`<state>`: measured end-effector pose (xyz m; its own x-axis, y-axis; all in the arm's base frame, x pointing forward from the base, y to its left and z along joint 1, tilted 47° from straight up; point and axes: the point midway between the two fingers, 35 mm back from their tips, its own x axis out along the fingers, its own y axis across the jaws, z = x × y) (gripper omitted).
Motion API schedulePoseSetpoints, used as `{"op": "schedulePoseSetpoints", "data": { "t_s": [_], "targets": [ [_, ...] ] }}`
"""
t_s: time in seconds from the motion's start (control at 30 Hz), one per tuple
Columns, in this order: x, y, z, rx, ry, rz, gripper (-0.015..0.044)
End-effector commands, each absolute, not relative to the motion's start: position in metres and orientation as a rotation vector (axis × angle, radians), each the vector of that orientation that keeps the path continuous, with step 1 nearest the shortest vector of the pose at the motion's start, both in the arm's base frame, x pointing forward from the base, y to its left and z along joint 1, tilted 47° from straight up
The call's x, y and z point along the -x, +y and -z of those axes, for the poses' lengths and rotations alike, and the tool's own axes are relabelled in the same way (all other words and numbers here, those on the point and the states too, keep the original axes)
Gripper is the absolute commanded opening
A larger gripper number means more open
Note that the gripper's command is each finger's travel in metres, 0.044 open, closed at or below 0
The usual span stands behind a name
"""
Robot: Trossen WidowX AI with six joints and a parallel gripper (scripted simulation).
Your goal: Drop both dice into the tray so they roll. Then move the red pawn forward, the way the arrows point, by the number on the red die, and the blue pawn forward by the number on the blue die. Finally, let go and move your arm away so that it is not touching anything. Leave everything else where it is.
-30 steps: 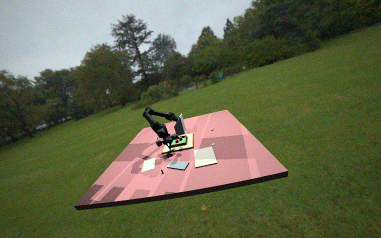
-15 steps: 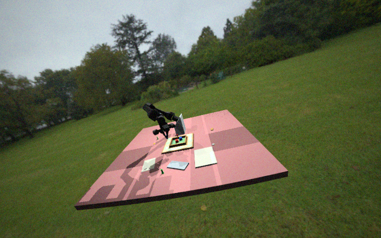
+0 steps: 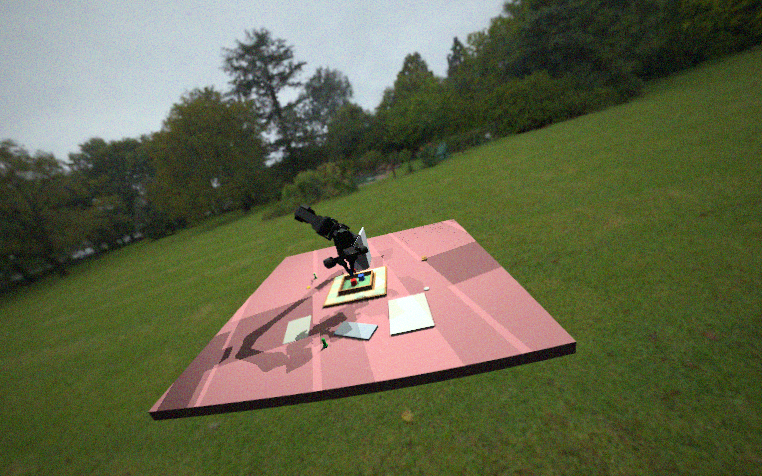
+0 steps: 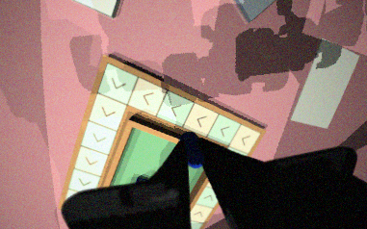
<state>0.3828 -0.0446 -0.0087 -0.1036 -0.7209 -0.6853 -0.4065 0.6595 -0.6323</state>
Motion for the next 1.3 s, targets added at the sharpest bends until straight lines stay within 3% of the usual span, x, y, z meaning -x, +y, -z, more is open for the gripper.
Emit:
{"op": "schedulePoseSetpoints", "data": {
  "t_s": [0.0, 0.3, 1.27],
  "targets": [
    [-0.373, -0.031, 0.045, 0.913, 1.738, 0.337, 0.0],
    [-0.346, -0.007, 0.112, 0.914, 1.739, 0.339, 0.0],
    [-0.34, -0.044, 0.148, 0.916, 1.739, 0.342, 0.0]
  ]
}}
